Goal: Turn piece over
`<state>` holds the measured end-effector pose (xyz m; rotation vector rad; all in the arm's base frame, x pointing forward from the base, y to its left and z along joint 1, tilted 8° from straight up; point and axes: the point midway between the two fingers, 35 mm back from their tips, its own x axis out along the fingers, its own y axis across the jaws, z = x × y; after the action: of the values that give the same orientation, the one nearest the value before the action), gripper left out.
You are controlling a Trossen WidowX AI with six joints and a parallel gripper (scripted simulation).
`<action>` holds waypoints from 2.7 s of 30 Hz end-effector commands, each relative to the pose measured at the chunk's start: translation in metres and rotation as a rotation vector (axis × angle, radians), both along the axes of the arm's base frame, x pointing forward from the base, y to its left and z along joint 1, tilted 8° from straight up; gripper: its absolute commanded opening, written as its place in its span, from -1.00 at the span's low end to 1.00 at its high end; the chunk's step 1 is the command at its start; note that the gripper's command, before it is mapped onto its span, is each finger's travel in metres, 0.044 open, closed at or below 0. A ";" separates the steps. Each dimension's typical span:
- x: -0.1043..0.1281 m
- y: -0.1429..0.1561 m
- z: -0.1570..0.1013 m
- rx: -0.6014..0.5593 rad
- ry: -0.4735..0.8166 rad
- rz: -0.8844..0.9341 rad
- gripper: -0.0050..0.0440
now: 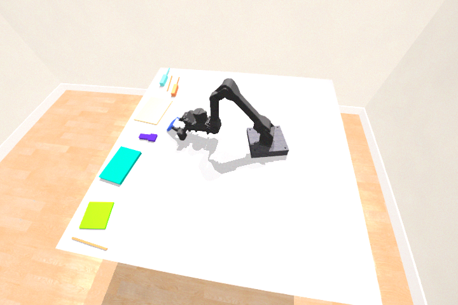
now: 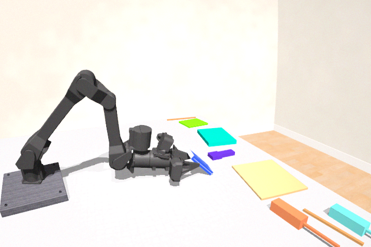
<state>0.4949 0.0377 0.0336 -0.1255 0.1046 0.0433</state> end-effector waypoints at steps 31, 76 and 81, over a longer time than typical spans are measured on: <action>-0.005 -0.002 -0.011 -0.005 0.019 -0.003 -0.80; -0.006 -0.002 -0.012 -0.003 0.010 -0.003 -0.80; -0.008 -0.002 -0.016 -0.005 0.019 -0.006 -0.80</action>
<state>0.4898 0.0368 0.0268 -0.1253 0.1018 0.0422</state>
